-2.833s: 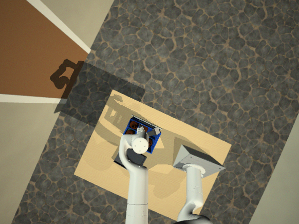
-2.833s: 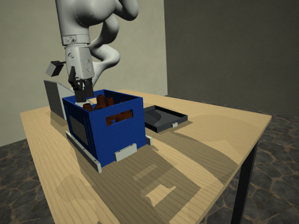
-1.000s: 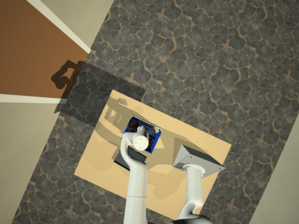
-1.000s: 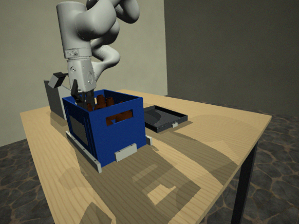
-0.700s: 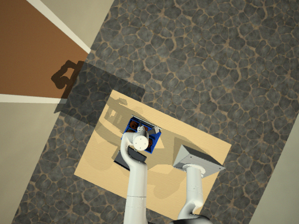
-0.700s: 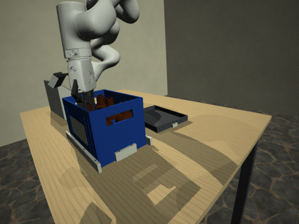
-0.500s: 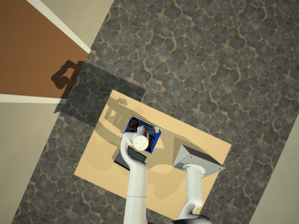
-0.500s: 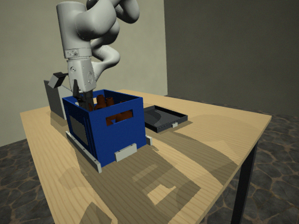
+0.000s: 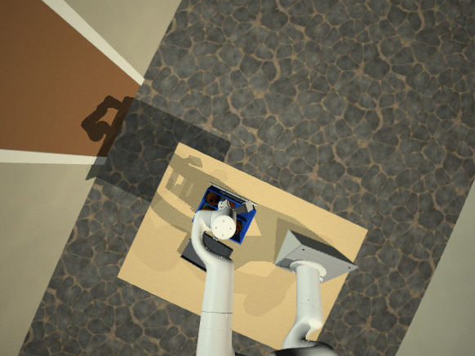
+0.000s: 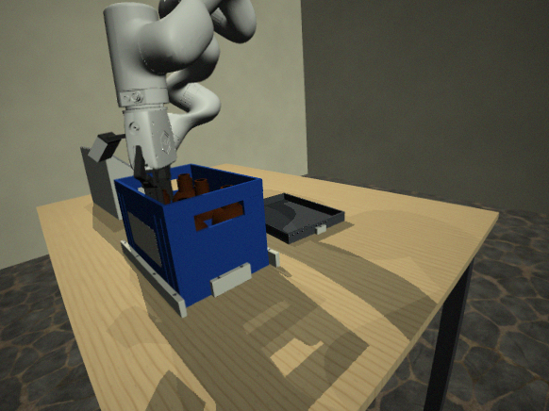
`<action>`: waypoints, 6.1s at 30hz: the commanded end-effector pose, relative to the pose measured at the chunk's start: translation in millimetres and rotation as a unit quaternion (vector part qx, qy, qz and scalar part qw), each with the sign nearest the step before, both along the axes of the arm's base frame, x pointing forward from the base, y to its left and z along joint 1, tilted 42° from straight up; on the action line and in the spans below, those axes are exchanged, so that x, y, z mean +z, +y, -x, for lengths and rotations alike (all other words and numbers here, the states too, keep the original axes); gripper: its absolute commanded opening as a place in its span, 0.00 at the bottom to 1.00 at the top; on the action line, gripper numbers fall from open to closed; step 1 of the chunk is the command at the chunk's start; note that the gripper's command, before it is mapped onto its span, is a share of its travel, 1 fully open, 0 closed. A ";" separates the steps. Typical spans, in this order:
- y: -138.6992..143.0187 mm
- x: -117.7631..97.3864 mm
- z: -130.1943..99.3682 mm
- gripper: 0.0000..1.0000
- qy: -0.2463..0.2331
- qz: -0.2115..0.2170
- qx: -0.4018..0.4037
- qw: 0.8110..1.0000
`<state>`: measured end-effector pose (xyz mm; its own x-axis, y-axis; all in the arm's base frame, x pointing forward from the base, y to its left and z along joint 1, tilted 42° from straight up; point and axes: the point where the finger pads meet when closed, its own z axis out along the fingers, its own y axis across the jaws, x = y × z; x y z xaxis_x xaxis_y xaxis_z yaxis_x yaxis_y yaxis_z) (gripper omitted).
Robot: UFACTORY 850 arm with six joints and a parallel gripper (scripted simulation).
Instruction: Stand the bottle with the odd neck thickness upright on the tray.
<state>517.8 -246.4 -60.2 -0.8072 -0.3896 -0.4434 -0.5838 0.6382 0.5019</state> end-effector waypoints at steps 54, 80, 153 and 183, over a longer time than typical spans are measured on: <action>-1.0 0.7 -0.6 0.65 -0.001 0.001 0.000 1.000; -25.4 28.0 2.7 0.65 -0.001 0.001 0.000 1.000; 9.5 124.2 -1.5 0.00 -0.001 0.001 0.000 1.000; 9.6 124.2 -1.5 0.65 -0.001 0.001 0.000 1.000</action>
<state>518.8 -236.0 63.3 -0.8071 -0.3897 -0.4435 -0.5838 0.6381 0.5019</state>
